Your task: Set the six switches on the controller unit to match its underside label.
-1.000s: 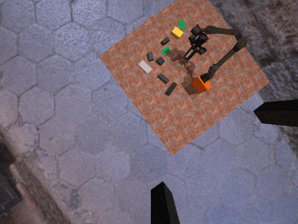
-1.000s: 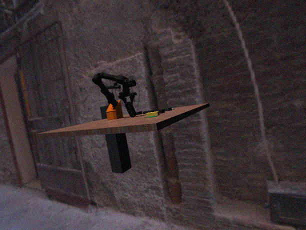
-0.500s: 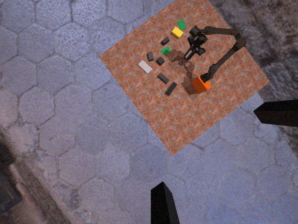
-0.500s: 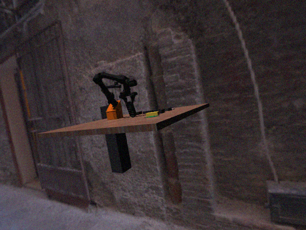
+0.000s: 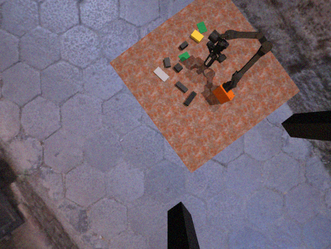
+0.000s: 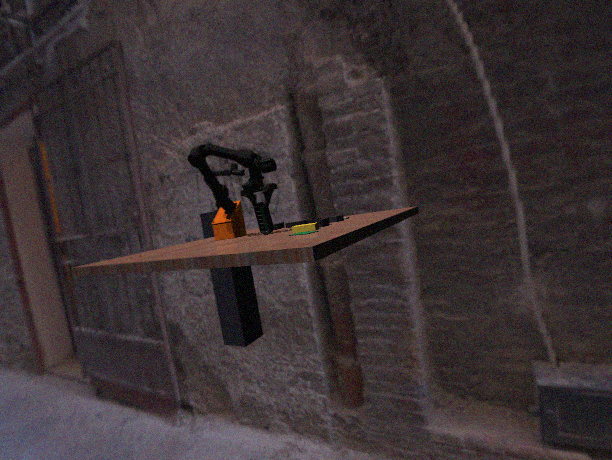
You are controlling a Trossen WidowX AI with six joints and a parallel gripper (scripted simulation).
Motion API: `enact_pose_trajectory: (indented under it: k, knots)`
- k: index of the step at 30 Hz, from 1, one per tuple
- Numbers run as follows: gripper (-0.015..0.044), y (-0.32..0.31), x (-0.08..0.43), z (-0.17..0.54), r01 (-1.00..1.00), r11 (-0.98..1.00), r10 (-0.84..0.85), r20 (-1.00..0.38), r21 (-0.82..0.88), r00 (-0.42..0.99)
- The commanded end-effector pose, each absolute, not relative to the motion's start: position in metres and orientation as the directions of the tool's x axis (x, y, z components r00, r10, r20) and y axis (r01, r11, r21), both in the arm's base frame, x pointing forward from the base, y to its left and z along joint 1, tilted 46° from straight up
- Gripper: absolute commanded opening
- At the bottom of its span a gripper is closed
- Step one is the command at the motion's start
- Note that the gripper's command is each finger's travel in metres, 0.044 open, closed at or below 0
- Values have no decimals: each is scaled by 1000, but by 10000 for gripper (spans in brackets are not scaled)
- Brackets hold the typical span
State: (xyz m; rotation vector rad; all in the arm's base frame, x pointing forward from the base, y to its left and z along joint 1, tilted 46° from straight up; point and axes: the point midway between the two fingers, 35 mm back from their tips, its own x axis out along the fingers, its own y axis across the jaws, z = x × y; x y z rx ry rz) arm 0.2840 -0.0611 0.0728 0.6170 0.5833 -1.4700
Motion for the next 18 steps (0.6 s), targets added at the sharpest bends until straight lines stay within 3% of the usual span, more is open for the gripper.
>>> enact_pose_trajectory:
  k: [1, 18]
  knots:
    - [338, -60, 282, 64, 1000, -8, -711, -703, 13, 3]
    - [338, -50, 282, 54, 1000, -8, -711, -703, 13, 3]
